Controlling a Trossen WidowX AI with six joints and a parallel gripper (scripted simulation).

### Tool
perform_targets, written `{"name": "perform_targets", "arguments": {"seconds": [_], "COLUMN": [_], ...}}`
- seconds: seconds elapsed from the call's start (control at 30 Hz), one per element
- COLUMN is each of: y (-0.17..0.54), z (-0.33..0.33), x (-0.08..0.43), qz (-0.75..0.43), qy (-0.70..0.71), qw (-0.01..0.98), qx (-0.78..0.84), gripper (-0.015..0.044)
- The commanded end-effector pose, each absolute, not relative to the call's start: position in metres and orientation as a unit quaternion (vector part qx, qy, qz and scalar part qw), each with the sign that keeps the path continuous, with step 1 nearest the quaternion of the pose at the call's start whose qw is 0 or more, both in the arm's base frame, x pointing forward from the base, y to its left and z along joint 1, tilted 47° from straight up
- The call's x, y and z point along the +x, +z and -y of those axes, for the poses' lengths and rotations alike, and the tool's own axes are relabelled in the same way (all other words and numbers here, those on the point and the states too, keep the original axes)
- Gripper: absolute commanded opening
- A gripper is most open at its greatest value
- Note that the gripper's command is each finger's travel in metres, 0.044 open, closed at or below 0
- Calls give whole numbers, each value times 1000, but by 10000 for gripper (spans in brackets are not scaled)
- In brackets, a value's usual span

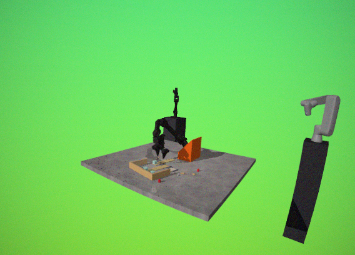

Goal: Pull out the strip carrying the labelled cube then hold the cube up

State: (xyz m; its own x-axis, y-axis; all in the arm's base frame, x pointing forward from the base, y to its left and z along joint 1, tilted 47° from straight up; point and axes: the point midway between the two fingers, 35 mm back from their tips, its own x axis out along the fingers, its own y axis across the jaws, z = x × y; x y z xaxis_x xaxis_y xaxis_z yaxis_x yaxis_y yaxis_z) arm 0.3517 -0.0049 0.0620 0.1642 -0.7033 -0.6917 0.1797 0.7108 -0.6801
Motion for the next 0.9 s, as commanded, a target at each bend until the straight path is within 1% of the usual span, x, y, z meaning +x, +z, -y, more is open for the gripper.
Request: {"name": "perform_targets", "arguments": {"seconds": [0.0,0.5,0.73,0.87], "y": [67,83,77,72], "z": [4,0,6,11], "x": [367,411,413,414], "qz": [-570,-569,-569,-569], "qy": [-304,-304,-304,-304], "qw": [728,728,728,728], "qx": [-231,-231,-231,-231], "gripper": [440,440,256,250]}}
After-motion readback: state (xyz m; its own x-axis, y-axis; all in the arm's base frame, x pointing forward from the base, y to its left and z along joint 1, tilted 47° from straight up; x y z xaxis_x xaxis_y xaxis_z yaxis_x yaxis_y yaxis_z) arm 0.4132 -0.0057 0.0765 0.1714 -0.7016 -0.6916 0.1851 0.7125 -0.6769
